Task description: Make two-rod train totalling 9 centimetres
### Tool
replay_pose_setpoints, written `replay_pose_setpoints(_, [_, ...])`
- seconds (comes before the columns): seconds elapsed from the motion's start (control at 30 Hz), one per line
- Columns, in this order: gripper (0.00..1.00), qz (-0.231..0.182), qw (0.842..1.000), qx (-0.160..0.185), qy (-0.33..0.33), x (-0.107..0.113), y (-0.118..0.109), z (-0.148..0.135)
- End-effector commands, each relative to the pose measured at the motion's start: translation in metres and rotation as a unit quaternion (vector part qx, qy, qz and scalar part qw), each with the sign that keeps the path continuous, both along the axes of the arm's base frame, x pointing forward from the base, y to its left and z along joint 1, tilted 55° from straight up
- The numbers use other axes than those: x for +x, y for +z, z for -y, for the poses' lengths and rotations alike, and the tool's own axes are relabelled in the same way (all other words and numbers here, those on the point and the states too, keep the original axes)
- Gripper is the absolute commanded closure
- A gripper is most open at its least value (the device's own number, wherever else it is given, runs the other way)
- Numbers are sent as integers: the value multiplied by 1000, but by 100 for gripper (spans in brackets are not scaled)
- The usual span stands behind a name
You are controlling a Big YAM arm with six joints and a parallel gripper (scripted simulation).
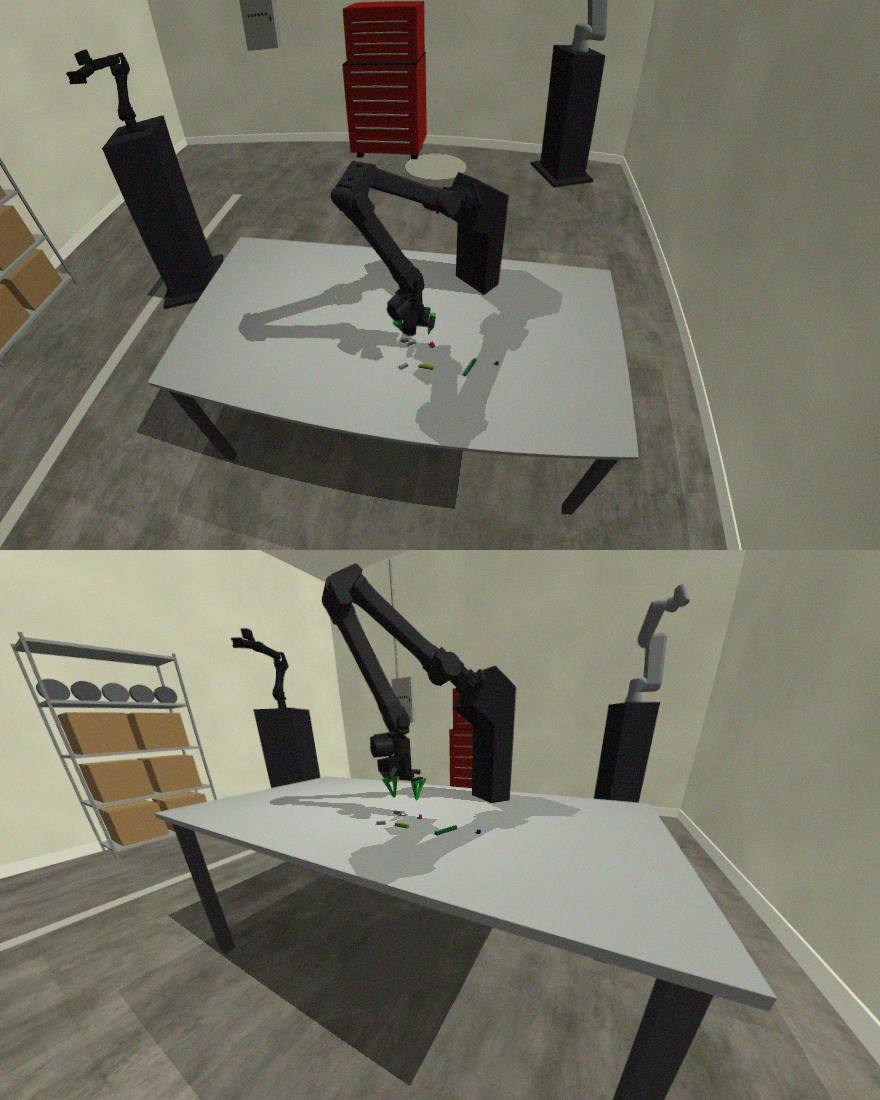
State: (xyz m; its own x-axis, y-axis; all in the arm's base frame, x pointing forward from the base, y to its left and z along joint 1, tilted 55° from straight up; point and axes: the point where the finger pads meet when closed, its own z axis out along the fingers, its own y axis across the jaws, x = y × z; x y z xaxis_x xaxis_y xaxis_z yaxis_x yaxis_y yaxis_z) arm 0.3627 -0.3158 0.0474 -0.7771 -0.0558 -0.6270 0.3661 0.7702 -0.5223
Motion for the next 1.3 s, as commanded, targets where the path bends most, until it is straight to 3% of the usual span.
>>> replay_pose_setpoints(0.0, [0, 25, 1000, 2, 8, 34, 42, -14])
replay_pose_setpoints(0.1, [0, 25, 1000, 1, 8, 41, 50, -16])
replay_pose_setpoints(0.13, [0, 1, 1000, 17, -5, 24, 23, -12])
replay_pose_setpoints(0.33, [0, 2, 1000, 17, -5, 24, 23, -12])
replay_pose_setpoints(0.4, [0, 25, 1000, 1, 10, 41, 50, -16])
replay_pose_setpoints(0.47, [0, 30, 1000, -3, 7, 40, 52, -13])
replay_pose_setpoints(0.63, [0, 10, 1000, 10, 6, 34, 30, -16])
replay_pose_setpoints(1.27, [0, 17, 1000, 5, 6, 35, 37, -15])
